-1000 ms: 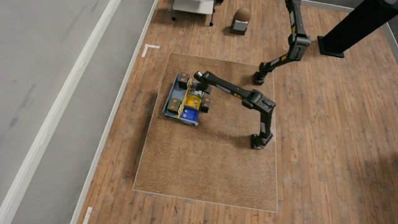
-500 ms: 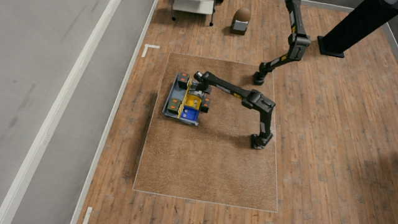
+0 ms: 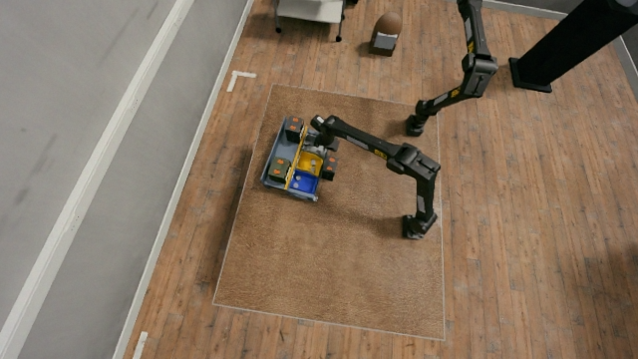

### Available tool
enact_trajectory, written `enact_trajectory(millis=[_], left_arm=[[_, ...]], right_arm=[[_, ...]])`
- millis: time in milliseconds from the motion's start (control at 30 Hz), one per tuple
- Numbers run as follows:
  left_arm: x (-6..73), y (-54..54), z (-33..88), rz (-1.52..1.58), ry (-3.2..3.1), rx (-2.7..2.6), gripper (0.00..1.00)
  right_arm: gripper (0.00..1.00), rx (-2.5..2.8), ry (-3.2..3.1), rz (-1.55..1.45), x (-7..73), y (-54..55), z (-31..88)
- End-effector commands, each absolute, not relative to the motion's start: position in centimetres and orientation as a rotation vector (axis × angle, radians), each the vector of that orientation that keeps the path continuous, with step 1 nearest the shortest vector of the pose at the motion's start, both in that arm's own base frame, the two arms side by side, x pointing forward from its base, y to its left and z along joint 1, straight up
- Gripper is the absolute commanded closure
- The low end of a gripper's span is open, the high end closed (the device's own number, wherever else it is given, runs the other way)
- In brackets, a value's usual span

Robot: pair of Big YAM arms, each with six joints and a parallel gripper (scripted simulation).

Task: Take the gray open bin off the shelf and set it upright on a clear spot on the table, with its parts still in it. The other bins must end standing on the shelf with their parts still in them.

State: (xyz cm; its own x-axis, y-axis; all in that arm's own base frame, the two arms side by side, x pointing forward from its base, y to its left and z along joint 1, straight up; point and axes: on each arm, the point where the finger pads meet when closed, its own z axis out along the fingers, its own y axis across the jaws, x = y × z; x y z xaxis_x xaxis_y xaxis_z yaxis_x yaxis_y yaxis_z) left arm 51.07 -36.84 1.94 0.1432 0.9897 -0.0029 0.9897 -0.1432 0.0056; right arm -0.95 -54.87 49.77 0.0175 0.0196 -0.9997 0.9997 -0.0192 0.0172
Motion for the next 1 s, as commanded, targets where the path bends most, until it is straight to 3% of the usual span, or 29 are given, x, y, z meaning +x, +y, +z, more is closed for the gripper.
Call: enact_trajectory(millis=[0,967], left_arm=[[51.05,-36.64,-0.51,-0.011,2.071,2.387,0.10],[51.12,-36.69,-0.50,-0.012,2.074,2.388,0.10]], right_arm=[[0.00,1.227,1.197,-1.227,-1.38,-54.47,50.05],[0.00,1.227,1.197,-1.227,-1.38,-54.47,50.05]])
